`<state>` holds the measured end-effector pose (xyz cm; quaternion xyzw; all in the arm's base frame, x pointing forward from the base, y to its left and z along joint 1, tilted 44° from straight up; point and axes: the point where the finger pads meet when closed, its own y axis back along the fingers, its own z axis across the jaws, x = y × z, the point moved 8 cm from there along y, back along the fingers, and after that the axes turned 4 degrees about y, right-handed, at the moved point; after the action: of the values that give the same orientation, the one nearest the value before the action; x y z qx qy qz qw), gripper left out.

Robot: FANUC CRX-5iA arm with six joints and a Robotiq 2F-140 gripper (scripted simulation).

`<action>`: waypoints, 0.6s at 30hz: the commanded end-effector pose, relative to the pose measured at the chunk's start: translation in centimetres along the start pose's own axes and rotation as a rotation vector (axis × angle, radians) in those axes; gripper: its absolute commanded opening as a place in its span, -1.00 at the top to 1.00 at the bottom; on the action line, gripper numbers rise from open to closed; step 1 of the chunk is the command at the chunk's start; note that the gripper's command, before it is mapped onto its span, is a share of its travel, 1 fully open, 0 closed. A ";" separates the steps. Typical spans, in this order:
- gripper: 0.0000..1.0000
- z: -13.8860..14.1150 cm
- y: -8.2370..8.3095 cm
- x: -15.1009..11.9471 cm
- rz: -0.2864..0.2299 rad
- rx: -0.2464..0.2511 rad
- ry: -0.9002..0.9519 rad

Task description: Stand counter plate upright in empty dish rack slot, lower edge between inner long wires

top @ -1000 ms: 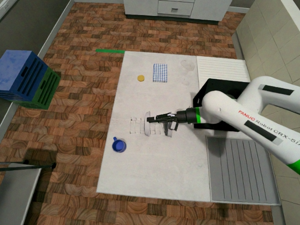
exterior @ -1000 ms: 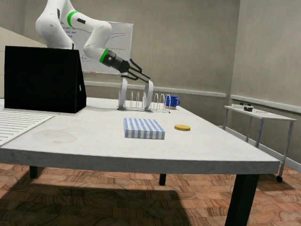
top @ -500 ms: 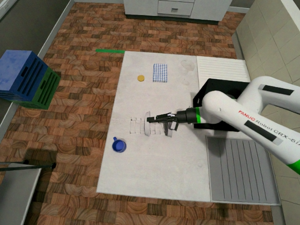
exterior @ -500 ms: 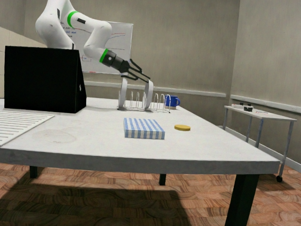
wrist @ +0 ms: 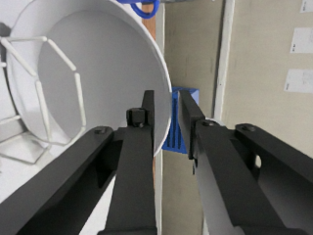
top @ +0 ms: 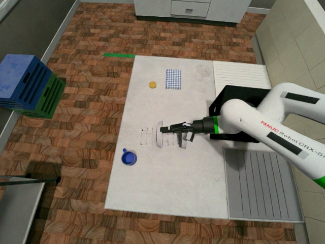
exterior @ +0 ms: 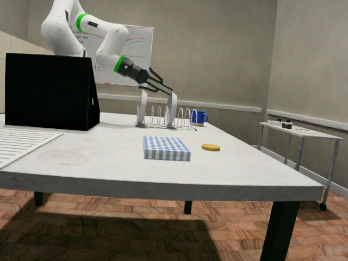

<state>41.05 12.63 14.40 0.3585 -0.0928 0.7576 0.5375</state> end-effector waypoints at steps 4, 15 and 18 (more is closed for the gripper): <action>0.55 0.1 0.6 0.0 0.000 -0.001 0.000; 0.55 0.1 1.7 0.0 0.000 -0.001 0.000; 0.55 0.1 2.1 0.0 0.000 -0.001 0.000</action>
<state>39.50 11.92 14.82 0.3583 -0.0930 0.7577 0.5375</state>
